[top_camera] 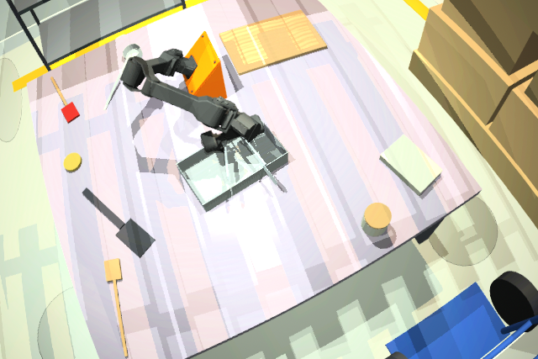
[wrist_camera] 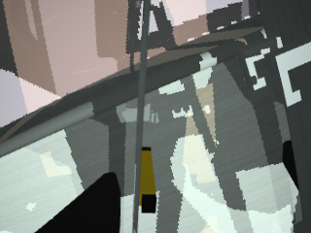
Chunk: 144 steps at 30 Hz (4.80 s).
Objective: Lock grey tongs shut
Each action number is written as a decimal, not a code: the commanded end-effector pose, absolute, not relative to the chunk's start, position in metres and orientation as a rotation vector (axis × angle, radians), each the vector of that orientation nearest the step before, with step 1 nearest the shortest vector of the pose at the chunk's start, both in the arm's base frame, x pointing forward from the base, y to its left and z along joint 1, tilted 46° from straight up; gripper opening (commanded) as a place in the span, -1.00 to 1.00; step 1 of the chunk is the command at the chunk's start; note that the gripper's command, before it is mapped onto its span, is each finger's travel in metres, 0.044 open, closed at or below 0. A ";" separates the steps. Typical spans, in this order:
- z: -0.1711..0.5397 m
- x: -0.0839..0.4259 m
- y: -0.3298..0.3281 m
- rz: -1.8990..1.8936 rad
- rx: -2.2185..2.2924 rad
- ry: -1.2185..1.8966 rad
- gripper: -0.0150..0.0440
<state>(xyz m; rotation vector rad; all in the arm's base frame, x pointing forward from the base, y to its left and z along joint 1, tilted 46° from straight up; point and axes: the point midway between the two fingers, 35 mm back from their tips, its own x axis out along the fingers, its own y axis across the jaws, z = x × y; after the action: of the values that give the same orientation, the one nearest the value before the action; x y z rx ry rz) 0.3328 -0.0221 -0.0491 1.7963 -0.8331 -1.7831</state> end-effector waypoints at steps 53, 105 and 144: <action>-0.047 0.334 -0.020 -1.783 1.798 -0.833 -0.98; -0.099 0.251 0.232 -1.779 1.324 -0.096 -1.00; -0.162 0.035 0.322 -1.589 0.864 0.586 -1.00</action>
<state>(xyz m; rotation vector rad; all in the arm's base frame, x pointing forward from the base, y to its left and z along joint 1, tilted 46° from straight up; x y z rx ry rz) 0.0540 0.3214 -0.1598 0.9067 0.5369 -1.6046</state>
